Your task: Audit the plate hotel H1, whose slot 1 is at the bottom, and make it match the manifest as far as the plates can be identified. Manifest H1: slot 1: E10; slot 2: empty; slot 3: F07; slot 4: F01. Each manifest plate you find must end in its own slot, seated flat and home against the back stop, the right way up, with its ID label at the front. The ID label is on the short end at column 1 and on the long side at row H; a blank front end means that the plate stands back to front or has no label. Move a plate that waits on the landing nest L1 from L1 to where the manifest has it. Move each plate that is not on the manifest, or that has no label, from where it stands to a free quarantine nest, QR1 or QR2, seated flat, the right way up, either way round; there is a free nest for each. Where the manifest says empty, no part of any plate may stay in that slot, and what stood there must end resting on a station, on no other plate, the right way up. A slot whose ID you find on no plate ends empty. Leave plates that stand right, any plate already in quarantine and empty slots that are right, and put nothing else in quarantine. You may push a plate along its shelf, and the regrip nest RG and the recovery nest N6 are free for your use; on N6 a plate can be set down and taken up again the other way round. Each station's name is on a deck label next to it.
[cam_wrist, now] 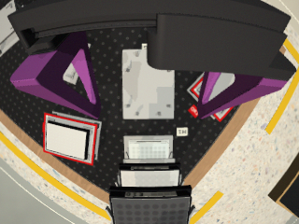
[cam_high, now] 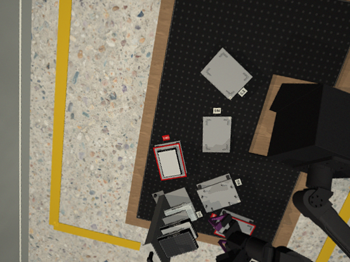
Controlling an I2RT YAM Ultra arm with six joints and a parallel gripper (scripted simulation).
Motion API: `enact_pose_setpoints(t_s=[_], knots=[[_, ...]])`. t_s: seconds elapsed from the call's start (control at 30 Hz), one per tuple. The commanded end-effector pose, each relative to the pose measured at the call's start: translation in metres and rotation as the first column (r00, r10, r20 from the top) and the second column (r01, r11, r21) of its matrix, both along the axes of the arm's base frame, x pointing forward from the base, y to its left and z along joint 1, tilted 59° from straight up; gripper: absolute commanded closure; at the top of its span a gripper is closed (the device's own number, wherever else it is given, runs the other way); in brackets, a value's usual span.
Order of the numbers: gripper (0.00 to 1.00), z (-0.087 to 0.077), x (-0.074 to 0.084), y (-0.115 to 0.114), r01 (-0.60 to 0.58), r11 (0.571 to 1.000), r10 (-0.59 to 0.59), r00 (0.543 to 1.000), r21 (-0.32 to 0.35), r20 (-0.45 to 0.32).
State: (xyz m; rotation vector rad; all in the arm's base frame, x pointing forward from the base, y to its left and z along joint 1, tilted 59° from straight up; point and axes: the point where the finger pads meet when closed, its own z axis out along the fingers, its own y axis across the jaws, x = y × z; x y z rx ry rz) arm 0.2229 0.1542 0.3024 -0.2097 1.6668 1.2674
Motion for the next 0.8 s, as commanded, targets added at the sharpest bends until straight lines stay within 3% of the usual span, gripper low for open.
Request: enact_pose_setpoints(t_s=[0.0,0.77], knots=[[0.0,0.01,0.004,-0.002,0.022,1.0,-0.023,0.999,0.004,0.028],[0.0,0.026,0.024,0.005,0.023,1.0,-0.023,0.999,0.005,0.029]])
